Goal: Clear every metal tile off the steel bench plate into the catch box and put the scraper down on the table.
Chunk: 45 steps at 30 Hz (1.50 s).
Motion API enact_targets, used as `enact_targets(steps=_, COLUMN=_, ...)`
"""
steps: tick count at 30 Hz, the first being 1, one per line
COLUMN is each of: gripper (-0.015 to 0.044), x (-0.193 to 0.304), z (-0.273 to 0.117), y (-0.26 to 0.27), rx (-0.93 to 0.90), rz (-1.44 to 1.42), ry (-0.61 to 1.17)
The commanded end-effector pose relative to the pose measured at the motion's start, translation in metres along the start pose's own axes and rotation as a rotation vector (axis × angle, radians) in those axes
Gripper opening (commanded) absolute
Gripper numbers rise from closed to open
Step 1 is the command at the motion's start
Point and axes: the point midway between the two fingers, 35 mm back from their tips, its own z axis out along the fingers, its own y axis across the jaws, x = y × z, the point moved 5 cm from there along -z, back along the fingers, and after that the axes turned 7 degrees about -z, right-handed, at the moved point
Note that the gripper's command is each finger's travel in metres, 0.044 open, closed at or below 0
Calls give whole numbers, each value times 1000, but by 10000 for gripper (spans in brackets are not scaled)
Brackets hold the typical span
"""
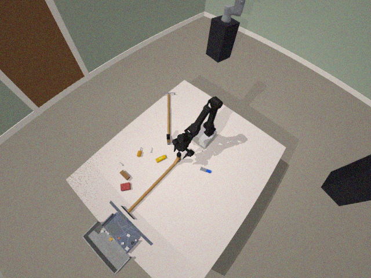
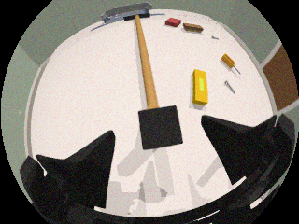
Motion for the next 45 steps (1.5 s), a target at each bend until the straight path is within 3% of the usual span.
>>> enact_targets(steps=1, gripper=440, x=0, z=7, y=0, rx=4, rz=5, ry=-1)
enact_targets(steps=20, gripper=440, x=3, z=32, y=1, rx=4, rz=5, ry=-2)
enact_targets(steps=33, gripper=99, x=4, z=28, y=1, rx=-2, rz=0, ry=1)
enact_targets(steps=39, gripper=59, x=4, z=28, y=1, rx=-2, rz=0, ry=1)
enact_targets(steps=41, gripper=6, x=4, z=28, y=1, rx=-2, rz=0, ry=1)
enact_targets(steps=45, gripper=0, x=3, z=27, y=1, rx=-2, rz=1, ry=0)
